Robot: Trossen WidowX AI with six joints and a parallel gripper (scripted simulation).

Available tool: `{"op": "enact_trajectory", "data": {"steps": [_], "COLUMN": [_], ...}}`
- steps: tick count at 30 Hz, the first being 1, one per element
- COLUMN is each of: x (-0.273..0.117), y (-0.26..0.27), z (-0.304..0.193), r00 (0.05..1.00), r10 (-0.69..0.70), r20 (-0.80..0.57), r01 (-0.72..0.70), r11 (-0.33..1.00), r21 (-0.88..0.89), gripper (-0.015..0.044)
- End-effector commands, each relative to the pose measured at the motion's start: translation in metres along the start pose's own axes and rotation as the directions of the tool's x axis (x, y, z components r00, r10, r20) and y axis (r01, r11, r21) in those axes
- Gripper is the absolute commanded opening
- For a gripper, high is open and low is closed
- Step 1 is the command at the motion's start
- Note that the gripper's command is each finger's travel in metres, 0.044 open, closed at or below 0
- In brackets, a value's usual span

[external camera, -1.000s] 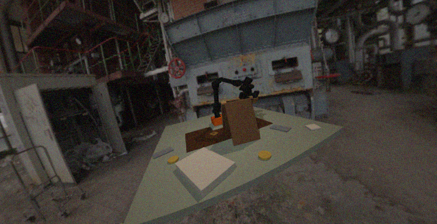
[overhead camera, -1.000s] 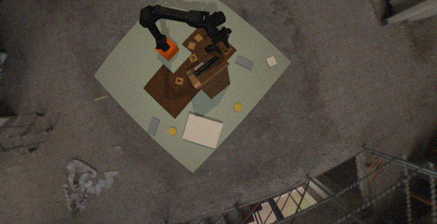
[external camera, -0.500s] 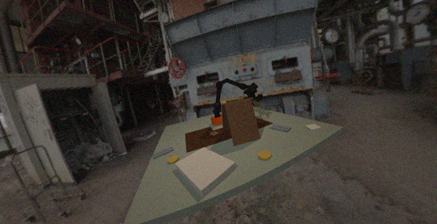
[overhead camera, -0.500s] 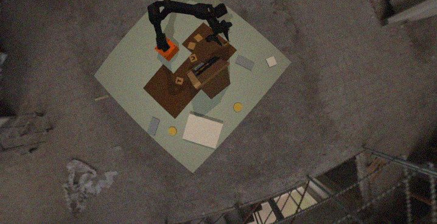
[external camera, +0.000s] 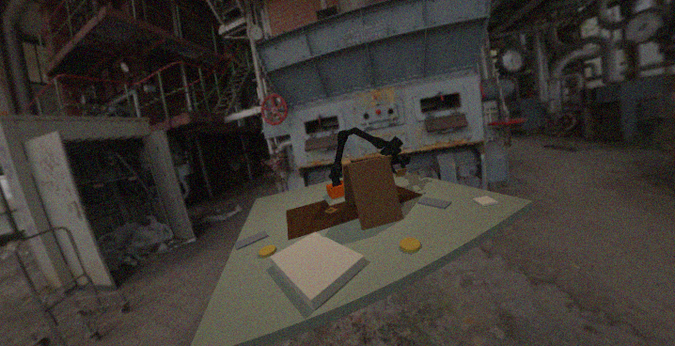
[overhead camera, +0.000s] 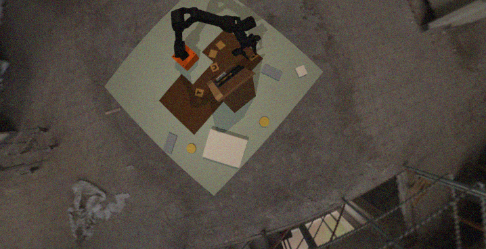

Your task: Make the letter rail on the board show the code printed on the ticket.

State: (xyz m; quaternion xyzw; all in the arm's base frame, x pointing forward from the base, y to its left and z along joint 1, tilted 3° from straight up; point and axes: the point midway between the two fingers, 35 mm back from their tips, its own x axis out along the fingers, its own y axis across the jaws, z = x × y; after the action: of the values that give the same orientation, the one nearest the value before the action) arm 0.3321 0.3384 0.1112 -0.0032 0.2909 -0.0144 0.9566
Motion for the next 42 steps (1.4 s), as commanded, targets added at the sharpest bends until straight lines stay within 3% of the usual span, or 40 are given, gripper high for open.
{"op": "enact_trajectory", "data": {"steps": [1,42], "x": [0.003,0.001], "y": [0.002,-0.012], "z": [0.000,-0.001], "r00": [1.000,1.000], "r10": [0.008,0.008], "r20": [0.001,0.001], "r01": [-0.008,-0.008], "r11": [1.000,1.000], "r21": [-0.008,-0.009], "gripper": [0.0000,0.0000]}}
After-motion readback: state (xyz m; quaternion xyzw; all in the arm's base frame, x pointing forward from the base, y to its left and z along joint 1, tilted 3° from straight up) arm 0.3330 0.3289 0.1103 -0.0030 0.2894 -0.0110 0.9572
